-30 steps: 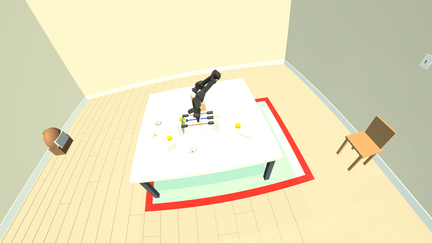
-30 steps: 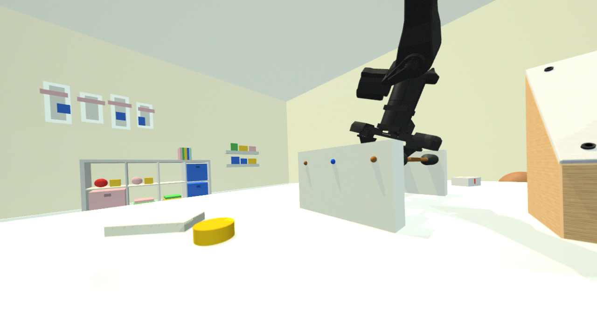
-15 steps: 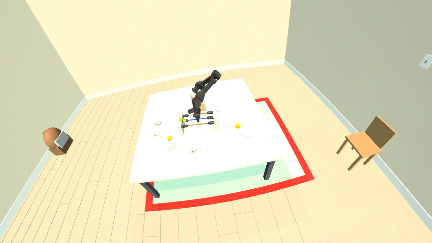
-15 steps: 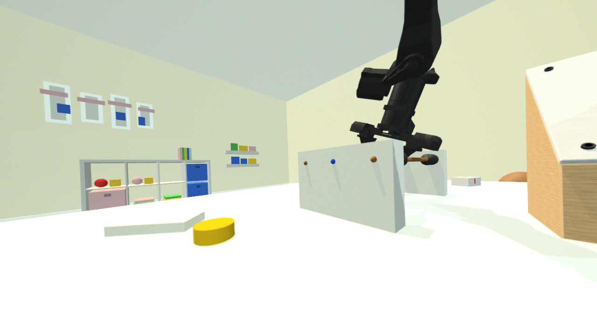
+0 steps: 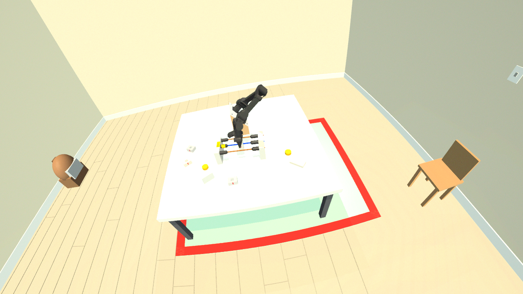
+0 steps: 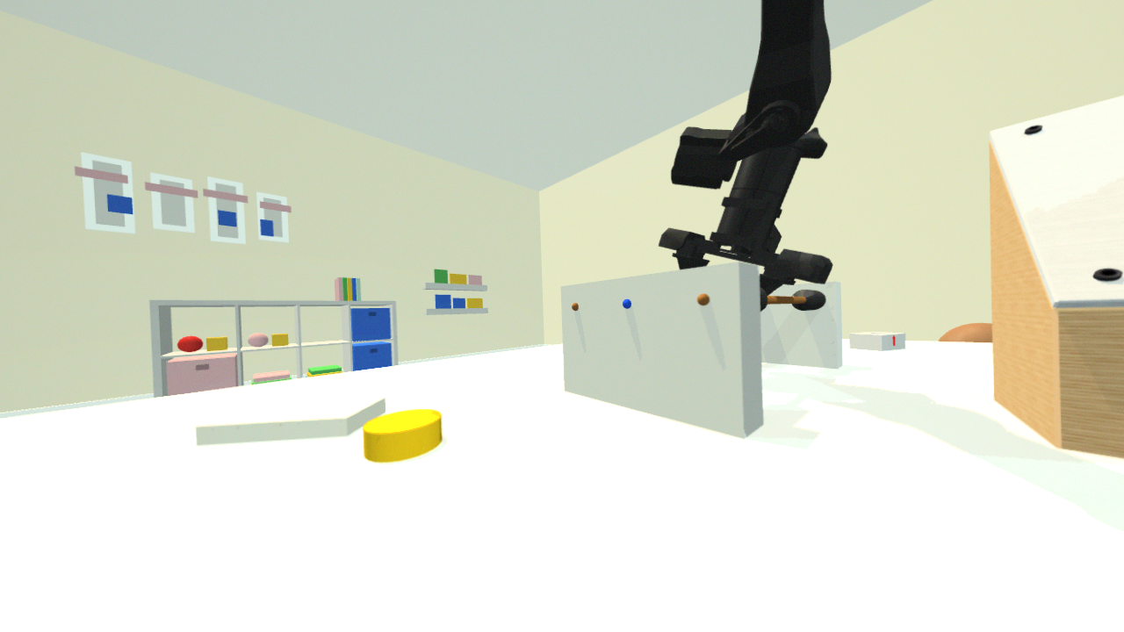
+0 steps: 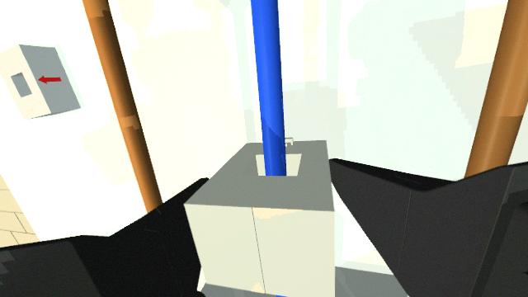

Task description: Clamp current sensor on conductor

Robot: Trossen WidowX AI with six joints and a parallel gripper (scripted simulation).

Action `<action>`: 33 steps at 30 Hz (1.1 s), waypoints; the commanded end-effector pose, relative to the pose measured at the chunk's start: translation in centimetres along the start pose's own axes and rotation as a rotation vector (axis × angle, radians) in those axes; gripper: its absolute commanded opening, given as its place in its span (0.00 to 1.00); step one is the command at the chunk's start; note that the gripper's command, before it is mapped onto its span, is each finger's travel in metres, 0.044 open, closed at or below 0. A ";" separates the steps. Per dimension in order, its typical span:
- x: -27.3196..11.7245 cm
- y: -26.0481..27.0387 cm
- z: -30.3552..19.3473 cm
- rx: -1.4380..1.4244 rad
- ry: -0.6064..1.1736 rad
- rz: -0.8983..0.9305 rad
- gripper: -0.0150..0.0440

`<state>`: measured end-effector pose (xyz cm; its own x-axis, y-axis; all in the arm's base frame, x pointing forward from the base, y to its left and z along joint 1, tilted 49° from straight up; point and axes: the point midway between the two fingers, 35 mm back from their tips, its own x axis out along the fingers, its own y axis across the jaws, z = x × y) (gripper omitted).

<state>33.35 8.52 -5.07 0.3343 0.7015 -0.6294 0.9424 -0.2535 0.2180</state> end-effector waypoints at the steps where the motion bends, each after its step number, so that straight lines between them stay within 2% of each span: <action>1: 0.0 0.0 0.0 0.000 0.000 -0.001 0.70; 11: 0.0 0.0 0.0 0.000 0.000 -0.001 0.70; 33: 0.0 0.0 0.0 0.000 0.000 0.000 0.45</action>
<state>33.35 8.52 -5.07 0.3345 0.7015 -0.6293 0.9424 -0.2537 0.2181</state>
